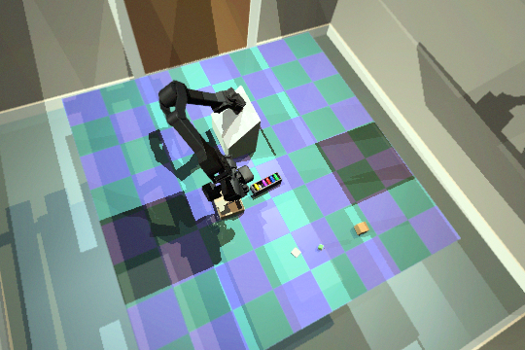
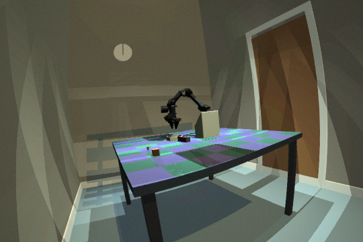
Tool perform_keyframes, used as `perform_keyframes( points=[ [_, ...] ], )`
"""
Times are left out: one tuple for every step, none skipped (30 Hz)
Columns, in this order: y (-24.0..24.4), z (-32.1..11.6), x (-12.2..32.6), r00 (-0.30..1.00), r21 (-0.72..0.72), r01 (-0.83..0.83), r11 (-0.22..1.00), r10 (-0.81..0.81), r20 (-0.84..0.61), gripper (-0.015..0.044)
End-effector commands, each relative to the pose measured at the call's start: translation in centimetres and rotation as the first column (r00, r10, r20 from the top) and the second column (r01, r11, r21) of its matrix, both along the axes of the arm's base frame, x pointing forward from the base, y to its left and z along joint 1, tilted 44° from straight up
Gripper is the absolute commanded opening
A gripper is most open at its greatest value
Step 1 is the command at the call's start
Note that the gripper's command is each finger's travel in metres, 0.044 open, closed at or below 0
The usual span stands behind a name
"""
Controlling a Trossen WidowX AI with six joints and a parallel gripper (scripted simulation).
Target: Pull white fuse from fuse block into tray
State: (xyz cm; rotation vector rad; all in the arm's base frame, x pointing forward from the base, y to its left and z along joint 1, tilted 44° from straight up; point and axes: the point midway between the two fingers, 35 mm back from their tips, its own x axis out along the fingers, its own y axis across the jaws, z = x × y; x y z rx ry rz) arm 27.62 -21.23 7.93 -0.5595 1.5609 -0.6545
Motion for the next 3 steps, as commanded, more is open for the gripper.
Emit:
perform_keyframes(
  points=[
    [-0.01,0.00,-0.01,1.000,0.000,0.000,1.000,0.000,0.000,0.0330],
    [-0.01,0.00,-0.01,1.000,0.000,0.000,1.000,0.000,0.000,0.0330],
    [-0.01,0.00,-0.01,1.000,0.000,0.000,1.000,0.000,0.000,0.0330]
  ],
)
